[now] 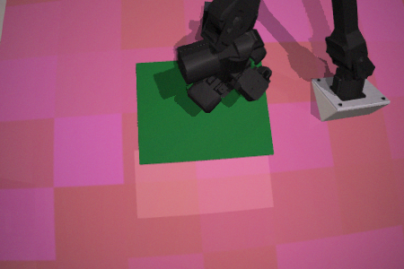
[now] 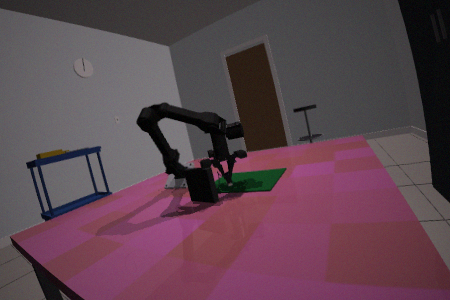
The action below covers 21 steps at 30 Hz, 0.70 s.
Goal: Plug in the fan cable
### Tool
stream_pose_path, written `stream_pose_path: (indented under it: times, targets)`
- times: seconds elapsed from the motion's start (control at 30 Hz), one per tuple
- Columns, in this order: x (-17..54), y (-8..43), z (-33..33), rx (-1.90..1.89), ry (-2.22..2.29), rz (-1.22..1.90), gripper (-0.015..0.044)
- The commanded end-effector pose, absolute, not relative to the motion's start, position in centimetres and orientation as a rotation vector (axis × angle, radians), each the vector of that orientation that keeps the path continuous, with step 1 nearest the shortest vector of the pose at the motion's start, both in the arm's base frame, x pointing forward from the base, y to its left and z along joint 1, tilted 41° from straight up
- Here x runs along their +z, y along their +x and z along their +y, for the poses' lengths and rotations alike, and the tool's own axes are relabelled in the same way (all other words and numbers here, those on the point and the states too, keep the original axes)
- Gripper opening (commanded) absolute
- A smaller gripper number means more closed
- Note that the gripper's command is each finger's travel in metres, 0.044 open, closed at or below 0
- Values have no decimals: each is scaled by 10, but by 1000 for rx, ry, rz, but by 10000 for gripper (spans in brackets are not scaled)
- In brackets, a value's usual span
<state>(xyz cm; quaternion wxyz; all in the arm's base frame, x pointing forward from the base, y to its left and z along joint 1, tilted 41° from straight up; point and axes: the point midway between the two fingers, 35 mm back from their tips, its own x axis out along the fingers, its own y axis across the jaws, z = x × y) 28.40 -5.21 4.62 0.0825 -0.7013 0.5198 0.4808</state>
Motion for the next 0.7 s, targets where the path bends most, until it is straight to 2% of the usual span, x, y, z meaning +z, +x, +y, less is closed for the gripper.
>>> stream_pose_path:
  times: [0.0, 0.3, 0.63, 0.67]
  targets:
    - [43, 283, -55, 1440, -2098, 1559, 0]
    - [40, 283, -58, 1440, -2098, 1559, 0]
    - [43, 284, -55, 1435, -2096, 1553, 260]
    - [43, 284, -55, 1435, -2096, 1553, 260]
